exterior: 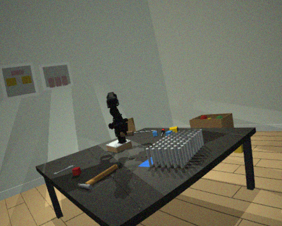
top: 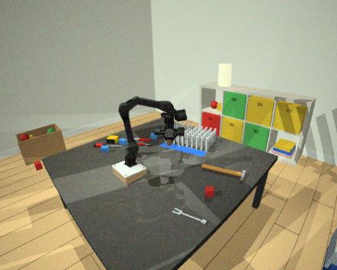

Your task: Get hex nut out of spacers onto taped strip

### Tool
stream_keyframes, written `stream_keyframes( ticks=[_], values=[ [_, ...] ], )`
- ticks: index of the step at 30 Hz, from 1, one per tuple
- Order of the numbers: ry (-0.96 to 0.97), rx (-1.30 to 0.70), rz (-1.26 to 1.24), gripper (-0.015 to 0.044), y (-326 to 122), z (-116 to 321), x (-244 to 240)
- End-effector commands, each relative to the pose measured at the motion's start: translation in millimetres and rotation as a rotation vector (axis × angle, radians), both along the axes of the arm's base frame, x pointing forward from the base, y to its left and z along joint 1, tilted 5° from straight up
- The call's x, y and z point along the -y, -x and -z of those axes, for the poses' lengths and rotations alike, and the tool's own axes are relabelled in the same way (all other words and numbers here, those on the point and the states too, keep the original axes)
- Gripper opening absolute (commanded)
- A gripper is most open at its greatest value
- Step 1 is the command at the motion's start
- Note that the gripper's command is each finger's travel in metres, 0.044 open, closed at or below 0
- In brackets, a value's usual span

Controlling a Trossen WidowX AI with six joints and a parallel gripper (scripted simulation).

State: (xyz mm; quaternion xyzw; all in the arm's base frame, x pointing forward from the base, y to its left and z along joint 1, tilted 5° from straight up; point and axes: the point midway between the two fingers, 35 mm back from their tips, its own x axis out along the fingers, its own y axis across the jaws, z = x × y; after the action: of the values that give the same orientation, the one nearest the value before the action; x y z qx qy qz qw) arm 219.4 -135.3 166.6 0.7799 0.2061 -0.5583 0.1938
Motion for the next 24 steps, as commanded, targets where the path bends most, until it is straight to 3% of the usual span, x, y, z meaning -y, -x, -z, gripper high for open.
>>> stream_keyframes(
  ticks=[1,24],
  values=[
    [0.080,-0.007,-0.131,0.0000,-1.9,-5.7,15.9],
    [0.372,-0.142,-0.800,0.0000,0.5,-21.4,91.1]
  ],
)
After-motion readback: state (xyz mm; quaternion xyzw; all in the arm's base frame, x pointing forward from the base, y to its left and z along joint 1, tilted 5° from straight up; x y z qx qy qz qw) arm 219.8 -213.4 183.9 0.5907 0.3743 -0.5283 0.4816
